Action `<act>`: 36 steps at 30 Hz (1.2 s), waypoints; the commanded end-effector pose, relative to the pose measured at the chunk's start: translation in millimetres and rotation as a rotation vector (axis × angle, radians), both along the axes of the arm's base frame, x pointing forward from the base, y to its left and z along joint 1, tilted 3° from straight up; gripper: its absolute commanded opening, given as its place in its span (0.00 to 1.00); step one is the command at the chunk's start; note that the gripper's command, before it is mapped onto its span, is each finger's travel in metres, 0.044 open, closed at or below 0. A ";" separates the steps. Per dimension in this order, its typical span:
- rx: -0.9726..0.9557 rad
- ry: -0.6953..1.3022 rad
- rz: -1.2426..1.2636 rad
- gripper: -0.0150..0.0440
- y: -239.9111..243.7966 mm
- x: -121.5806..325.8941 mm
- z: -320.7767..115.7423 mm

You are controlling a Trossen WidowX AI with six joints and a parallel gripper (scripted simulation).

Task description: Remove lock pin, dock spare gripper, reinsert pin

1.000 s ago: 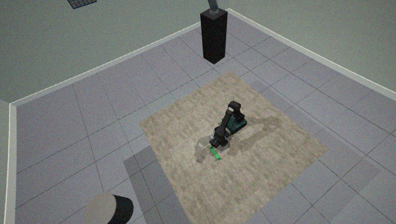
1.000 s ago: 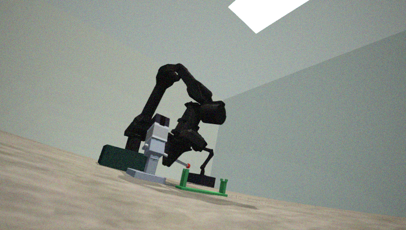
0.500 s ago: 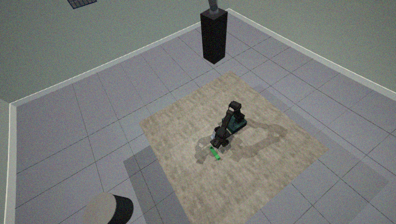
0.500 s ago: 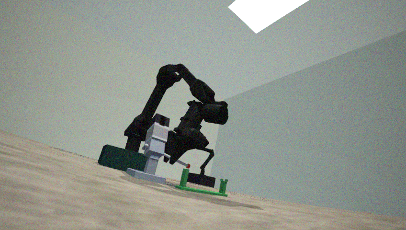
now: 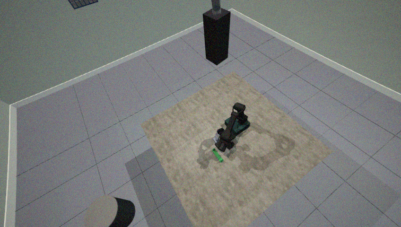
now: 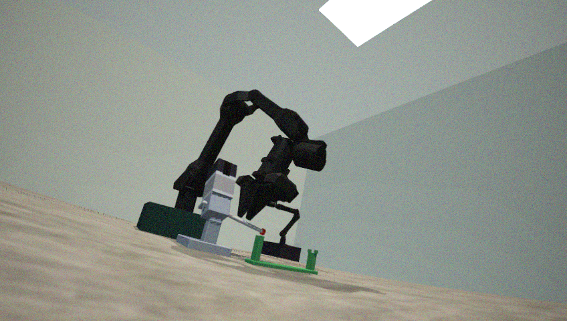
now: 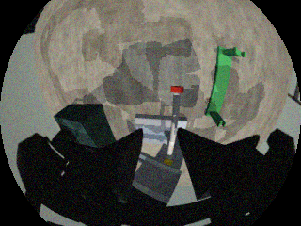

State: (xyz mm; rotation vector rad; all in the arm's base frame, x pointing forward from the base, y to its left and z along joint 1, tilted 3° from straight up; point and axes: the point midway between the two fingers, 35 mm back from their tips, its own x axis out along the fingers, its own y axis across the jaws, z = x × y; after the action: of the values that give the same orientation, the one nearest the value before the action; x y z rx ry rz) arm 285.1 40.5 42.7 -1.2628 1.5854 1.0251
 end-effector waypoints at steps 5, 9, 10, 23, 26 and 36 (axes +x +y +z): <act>-0.002 0.006 0.002 0.59 12.7 0.3 14.6; -0.005 0.014 0.005 0.59 18.6 -0.6 21.6; -0.006 0.015 0.005 0.59 20.0 -0.8 23.4; -0.015 0.034 0.014 0.68 30.8 -4.0 38.0; -0.015 0.034 0.014 0.82 30.8 -4.0 38.0; -0.015 0.034 0.014 1.00 30.8 -4.0 38.0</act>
State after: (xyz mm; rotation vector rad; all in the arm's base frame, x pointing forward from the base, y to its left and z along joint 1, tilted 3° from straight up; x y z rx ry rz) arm 281.1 71.6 81.0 -1.2729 1.6162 1.0486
